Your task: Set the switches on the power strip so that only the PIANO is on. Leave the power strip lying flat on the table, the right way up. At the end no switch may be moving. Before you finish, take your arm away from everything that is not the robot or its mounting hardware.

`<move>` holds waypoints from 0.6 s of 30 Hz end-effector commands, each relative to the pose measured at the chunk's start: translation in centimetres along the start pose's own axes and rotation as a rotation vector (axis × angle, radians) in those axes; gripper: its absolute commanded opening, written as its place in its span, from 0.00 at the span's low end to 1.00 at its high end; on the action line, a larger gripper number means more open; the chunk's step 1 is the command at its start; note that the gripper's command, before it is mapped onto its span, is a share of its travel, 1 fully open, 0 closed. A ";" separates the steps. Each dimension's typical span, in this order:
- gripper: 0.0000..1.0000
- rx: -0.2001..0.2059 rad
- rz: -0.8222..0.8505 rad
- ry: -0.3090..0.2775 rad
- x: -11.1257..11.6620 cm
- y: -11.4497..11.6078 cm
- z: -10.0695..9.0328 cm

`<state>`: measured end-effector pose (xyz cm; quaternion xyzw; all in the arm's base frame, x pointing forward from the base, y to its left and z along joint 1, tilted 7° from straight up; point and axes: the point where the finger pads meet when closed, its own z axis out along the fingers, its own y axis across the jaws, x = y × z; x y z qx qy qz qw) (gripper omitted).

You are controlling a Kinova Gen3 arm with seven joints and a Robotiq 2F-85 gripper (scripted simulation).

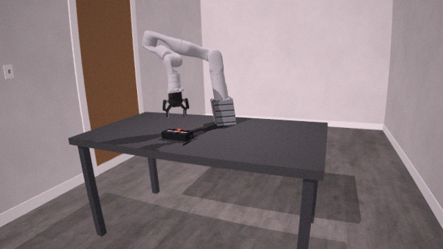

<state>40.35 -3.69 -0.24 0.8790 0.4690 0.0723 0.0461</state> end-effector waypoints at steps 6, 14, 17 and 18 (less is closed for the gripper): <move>1.00 -0.004 0.021 -0.006 -0.3 0.0 0.1; 1.00 -0.011 0.060 -0.017 -0.9 -0.1 0.2; 1.00 -0.011 0.060 -0.017 -0.9 -0.1 0.2; 1.00 -0.011 0.060 -0.017 -0.9 -0.1 0.2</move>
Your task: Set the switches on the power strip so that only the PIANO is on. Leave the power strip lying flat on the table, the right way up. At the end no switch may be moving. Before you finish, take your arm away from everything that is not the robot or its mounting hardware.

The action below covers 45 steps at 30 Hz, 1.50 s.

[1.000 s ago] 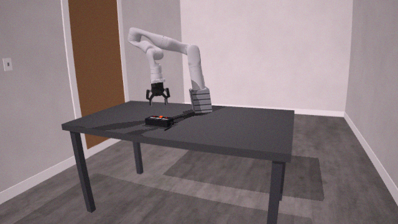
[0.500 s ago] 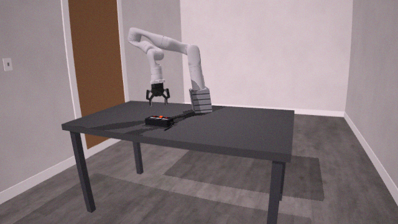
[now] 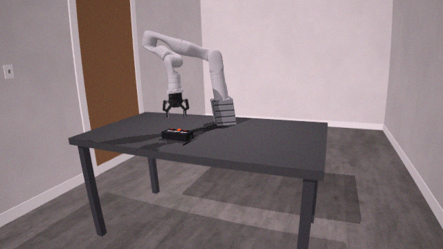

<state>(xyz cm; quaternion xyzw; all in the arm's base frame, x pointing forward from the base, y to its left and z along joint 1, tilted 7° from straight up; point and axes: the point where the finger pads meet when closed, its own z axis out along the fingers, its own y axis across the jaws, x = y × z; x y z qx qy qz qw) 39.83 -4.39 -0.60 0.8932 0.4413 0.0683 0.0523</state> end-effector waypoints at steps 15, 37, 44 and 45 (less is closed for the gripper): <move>1.00 -0.010 0.051 -0.015 -0.8 0.0 0.2; 1.00 -0.022 0.108 -0.032 -1.6 -0.1 0.4; 1.00 -0.024 0.120 -0.036 -1.8 -0.1 0.4; 1.00 -0.024 0.120 -0.036 -1.8 -0.1 0.4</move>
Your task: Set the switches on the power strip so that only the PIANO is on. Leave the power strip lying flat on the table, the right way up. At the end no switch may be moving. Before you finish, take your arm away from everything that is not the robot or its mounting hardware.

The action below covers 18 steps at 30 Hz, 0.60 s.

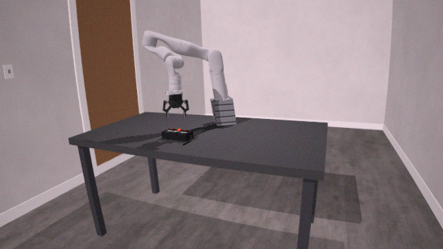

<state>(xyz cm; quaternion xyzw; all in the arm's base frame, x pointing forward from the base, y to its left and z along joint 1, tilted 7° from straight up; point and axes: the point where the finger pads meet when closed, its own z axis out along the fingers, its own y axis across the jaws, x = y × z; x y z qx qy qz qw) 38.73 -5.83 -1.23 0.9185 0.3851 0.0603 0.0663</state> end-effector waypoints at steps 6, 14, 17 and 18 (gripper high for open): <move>1.00 -0.006 0.021 -0.006 -0.3 0.0 0.0; 1.00 -0.010 0.039 -0.012 -0.6 0.1 0.1; 1.00 -0.010 0.039 -0.012 -0.6 0.1 0.1; 1.00 -0.011 0.047 -0.014 -0.8 0.1 0.1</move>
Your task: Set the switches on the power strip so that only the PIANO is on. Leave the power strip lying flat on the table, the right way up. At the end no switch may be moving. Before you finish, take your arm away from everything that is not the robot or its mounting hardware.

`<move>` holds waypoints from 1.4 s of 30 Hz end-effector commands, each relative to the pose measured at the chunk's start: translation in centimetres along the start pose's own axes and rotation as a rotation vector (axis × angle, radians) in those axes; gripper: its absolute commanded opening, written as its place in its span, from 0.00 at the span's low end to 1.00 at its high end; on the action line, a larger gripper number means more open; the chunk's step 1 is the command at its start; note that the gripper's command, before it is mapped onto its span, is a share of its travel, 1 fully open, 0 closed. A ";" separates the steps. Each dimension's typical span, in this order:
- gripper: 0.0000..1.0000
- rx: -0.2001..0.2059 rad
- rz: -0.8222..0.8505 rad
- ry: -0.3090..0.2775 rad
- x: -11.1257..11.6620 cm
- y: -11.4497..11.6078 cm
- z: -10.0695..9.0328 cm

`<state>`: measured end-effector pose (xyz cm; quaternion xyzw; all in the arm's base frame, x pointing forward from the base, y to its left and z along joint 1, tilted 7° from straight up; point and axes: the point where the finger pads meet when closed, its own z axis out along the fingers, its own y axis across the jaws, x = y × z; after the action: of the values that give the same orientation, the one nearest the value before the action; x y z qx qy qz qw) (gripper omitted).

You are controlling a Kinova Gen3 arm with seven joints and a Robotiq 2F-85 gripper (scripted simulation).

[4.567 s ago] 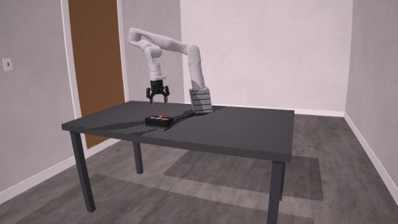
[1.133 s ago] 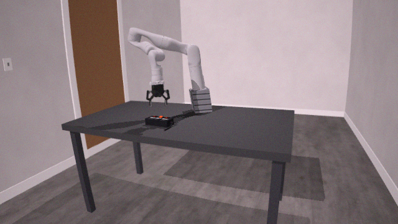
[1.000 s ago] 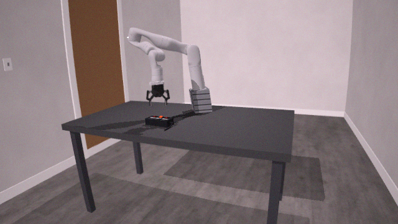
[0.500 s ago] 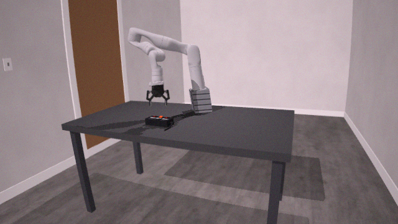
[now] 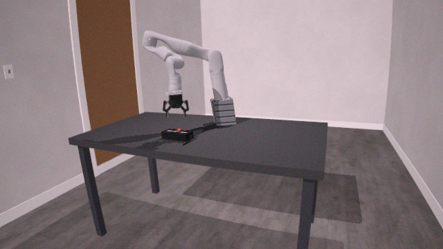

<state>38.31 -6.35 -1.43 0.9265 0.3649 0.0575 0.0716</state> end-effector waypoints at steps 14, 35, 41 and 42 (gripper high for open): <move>1.00 -0.007 0.025 -0.008 -0.4 0.1 0.1; 1.00 -0.012 0.045 -0.014 -0.8 0.1 0.1; 1.00 -0.013 0.050 -0.016 -0.8 0.1 0.2; 1.00 -0.013 0.052 -0.016 -0.9 0.1 0.2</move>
<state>37.76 -7.02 -1.66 0.9355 0.3404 0.0537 0.0786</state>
